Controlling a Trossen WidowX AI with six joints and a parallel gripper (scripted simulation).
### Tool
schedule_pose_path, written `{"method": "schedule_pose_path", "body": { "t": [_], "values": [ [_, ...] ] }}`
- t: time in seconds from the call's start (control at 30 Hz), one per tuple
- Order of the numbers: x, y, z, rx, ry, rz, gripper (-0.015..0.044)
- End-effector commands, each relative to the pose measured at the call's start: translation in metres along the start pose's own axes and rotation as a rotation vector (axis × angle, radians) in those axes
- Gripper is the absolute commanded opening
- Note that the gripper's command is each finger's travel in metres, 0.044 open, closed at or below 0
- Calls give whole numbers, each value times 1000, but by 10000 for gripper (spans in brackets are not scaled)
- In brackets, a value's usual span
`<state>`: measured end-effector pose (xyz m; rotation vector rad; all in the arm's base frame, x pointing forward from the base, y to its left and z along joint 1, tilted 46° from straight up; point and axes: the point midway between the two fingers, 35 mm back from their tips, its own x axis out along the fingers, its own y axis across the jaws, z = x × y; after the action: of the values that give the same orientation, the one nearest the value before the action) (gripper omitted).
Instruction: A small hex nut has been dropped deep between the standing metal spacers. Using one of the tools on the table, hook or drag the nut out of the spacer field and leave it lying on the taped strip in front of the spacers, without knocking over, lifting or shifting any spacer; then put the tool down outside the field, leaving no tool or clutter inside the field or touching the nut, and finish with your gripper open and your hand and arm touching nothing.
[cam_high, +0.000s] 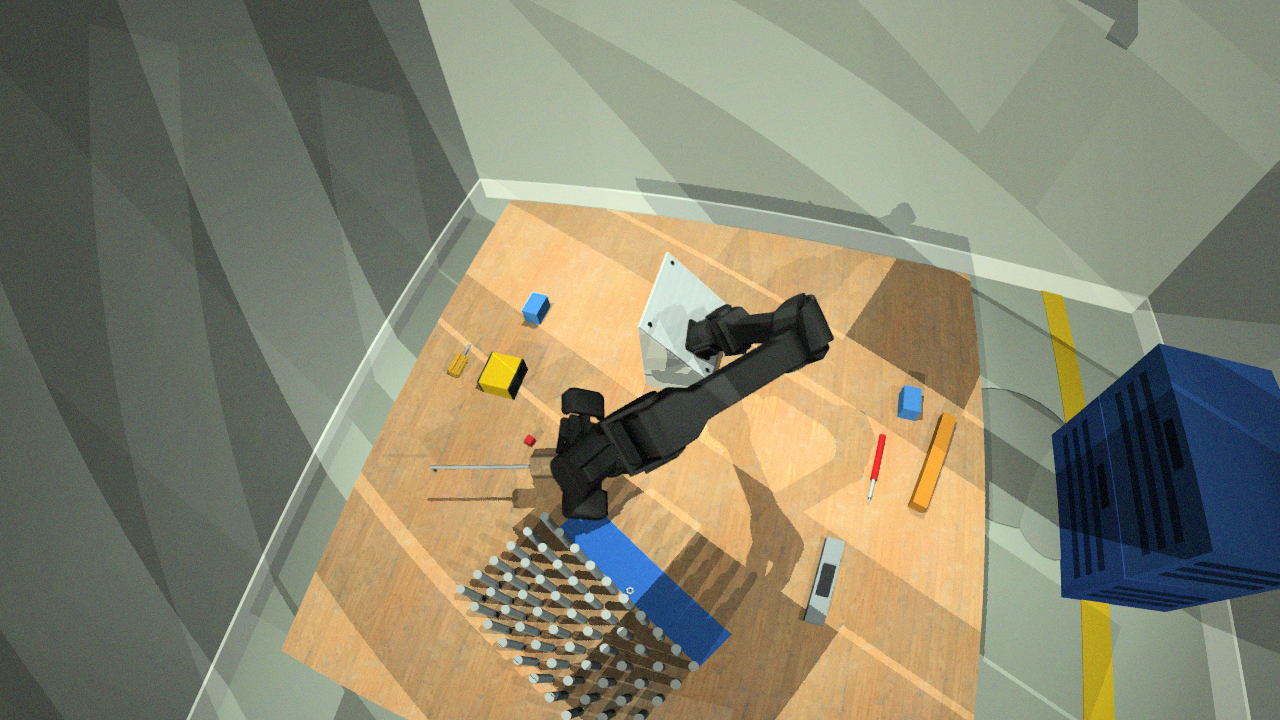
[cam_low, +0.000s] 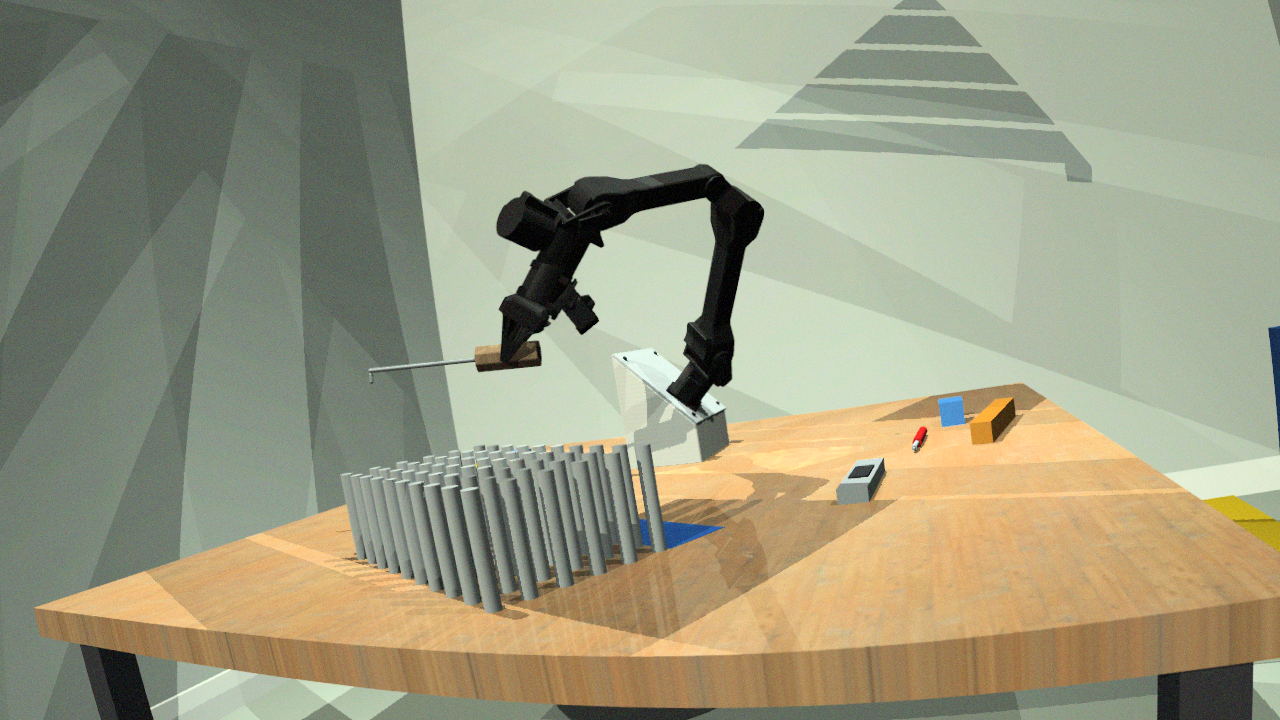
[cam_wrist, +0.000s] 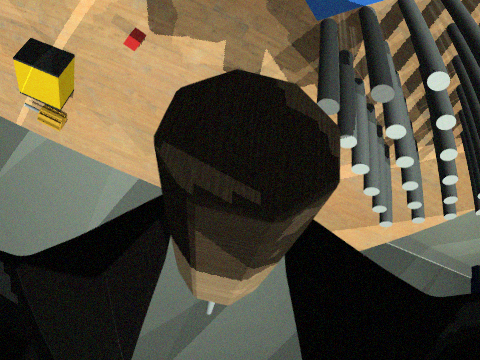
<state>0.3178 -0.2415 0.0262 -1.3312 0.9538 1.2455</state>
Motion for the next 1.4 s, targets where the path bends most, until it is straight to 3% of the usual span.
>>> {"method": "schedule_pose_path", "body": {
  "t": [0.0,0.73,1.37],
  "values": [
    [9,9,-18,45,4,26,0],
    [89,81,-91,247,-51,181,0],
    [160,159,-121,396,-116,294,0]
  ]
}}
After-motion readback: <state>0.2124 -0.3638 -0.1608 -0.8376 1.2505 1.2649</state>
